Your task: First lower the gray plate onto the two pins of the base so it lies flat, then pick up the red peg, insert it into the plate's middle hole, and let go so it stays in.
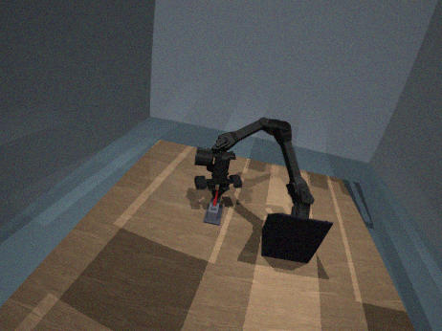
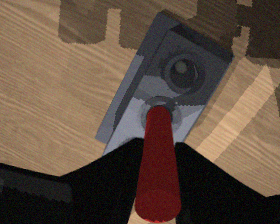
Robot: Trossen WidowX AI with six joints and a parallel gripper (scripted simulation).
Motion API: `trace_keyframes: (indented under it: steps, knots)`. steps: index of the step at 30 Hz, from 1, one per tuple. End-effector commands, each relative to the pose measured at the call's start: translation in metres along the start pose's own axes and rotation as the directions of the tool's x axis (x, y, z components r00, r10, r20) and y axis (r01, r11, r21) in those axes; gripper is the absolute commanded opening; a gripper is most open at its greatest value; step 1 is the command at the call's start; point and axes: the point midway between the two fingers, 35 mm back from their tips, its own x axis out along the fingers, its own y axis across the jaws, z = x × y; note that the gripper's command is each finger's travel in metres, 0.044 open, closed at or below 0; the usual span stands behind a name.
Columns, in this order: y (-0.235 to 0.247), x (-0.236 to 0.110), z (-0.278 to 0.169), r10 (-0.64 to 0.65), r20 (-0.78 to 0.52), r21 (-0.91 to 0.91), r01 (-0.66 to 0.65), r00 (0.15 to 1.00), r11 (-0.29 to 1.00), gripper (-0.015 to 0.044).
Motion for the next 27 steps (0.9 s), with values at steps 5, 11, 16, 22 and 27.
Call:
trace_keyframes:
  steps: [5, 11, 16, 22, 27]
  knots:
    - [0.0, -0.0001, 0.0001, 0.0, 0.0, 0.0, 0.0, 1.0, 1.0, 0.0131]
    - [0.0, -0.0001, 0.0001, 0.0, 0.0, 0.0, 0.0, 1.0, 1.0, 0.015]
    - [0.0, -0.0003, 0.0001, 0.0, 0.0, 0.0, 0.0, 1.0, 1.0, 0.015]
    - [0.0003, -0.0052, -0.0006, -0.003, 0.006, -0.007, 0.003, 1.0, 1.0, 0.015]
    - [0.0004, -0.009, -0.0017, -0.003, 0.006, -0.007, 0.003, 1.0, 1.0, 0.015]
